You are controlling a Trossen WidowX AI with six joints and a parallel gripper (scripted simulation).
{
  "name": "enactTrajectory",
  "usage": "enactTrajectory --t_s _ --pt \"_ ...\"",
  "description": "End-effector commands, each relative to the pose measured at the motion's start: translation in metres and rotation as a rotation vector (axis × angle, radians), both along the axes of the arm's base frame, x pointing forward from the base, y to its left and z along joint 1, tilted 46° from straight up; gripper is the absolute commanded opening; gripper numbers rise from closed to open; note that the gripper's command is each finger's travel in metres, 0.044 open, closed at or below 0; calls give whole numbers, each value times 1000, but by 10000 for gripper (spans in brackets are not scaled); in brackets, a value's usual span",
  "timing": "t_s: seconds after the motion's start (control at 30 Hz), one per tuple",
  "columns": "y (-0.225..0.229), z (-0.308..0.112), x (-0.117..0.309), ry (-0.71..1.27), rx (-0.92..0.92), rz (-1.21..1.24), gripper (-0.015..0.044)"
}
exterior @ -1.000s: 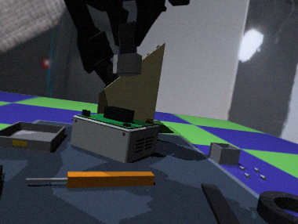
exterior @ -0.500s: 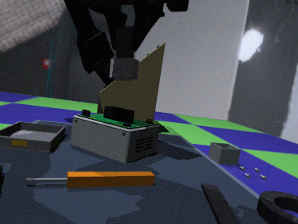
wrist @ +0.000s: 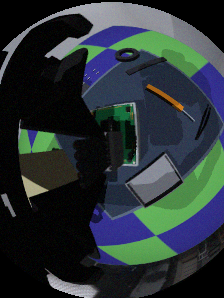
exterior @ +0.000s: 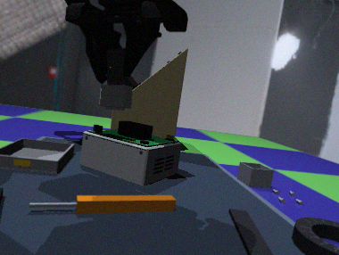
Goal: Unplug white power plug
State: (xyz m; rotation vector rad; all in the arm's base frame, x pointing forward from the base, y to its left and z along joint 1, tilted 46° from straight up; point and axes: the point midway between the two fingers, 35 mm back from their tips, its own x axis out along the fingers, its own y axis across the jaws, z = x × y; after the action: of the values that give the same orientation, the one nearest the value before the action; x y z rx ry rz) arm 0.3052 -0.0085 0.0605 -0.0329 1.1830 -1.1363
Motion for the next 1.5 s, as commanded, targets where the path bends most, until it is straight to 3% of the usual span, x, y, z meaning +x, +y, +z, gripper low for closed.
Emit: enactTrajectory --t_s 0.0,0.8,1.47 --pt "-11 8 -1 -10 -2 6 0" --pt "-73 69 -7 -9 -6 6 0" --pt "-99 45 -9 -10 -7 6 0"
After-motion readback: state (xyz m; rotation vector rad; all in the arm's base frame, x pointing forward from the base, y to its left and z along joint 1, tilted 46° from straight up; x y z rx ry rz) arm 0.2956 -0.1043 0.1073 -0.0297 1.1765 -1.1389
